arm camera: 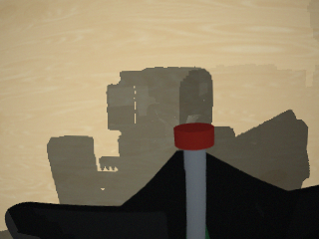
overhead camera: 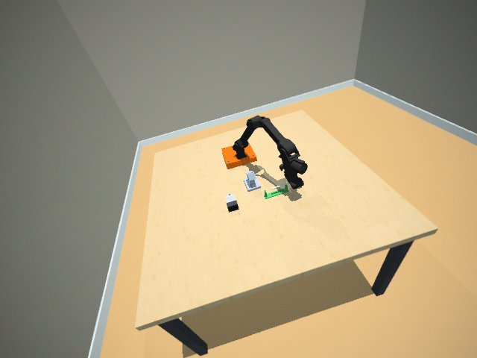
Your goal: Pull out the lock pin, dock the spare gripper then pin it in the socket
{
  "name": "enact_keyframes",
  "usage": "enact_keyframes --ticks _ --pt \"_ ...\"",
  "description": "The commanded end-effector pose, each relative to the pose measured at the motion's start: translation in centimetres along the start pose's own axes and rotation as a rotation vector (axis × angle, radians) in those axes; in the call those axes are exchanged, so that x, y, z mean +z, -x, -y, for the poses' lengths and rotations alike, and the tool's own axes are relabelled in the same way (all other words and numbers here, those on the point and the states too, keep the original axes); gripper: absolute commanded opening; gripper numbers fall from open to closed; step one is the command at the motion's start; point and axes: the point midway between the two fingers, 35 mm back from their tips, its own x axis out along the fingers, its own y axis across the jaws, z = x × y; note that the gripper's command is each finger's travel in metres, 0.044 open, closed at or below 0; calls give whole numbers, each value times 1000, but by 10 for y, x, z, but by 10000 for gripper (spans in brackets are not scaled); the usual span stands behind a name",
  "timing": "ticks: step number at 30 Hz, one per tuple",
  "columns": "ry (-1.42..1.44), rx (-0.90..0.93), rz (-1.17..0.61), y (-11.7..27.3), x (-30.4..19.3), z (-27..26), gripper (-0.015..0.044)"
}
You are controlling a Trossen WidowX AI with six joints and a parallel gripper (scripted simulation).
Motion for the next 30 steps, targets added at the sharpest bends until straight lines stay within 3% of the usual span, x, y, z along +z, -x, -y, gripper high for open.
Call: enact_keyframes --ticks 1,15,23,30 --pt "-5 2 -1 -4 -1 -1 0" --pt "-5 2 -1 -4 -1 -1 0" --pt "-1 2 -1 -3 -1 -1 200" --pt "-1 2 -1 7 0 -1 200"
